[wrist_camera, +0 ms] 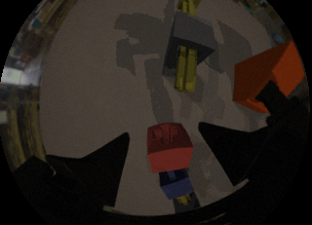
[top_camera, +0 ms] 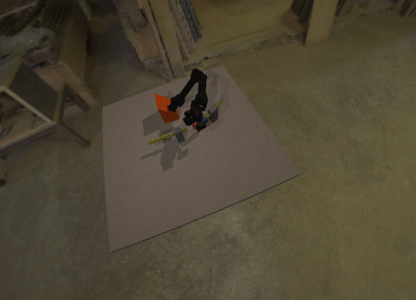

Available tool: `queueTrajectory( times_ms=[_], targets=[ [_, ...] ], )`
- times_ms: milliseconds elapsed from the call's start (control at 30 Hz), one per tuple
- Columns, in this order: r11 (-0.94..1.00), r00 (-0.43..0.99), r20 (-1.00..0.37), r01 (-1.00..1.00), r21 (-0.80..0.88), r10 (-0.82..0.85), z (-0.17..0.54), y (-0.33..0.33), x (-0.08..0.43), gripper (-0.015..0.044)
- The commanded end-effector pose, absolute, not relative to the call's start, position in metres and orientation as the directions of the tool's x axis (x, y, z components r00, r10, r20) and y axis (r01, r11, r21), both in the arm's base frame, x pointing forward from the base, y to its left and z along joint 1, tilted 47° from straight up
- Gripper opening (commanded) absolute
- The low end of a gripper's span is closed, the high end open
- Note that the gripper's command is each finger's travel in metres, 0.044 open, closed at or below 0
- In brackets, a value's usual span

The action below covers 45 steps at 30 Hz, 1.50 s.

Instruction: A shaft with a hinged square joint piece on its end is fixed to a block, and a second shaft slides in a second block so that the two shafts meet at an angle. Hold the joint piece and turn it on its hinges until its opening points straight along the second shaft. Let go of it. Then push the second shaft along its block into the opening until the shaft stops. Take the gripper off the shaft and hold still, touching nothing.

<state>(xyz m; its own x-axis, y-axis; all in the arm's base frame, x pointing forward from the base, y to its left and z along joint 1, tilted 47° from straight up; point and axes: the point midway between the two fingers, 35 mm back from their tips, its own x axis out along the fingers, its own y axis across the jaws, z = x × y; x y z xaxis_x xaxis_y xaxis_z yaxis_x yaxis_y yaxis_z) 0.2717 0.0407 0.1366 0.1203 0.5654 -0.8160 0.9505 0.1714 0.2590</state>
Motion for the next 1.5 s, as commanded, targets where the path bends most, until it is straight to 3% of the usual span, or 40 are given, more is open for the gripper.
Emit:
queueTrajectory(
  times_ms=[0, 500, 833, 1467],
  targets=[
    [0.169, 0.122, -0.815, 0.951, 0.26, 0.567, 0.134, 0.045, 0.271, 0.044],
    [0.169, 0.122, -0.814, 0.951, 0.26, 0.567, 0.117, 0.057, 0.274, 0.044],
    [0.169, 0.122, -0.814, 0.951, 0.26, 0.567, 0.117, 0.057, 0.274, 0.0182],
    [0.169, 0.122, -0.814, 0.951, 0.26, 0.567, 0.117, 0.057, 0.274, 0.0182]
  ],
)
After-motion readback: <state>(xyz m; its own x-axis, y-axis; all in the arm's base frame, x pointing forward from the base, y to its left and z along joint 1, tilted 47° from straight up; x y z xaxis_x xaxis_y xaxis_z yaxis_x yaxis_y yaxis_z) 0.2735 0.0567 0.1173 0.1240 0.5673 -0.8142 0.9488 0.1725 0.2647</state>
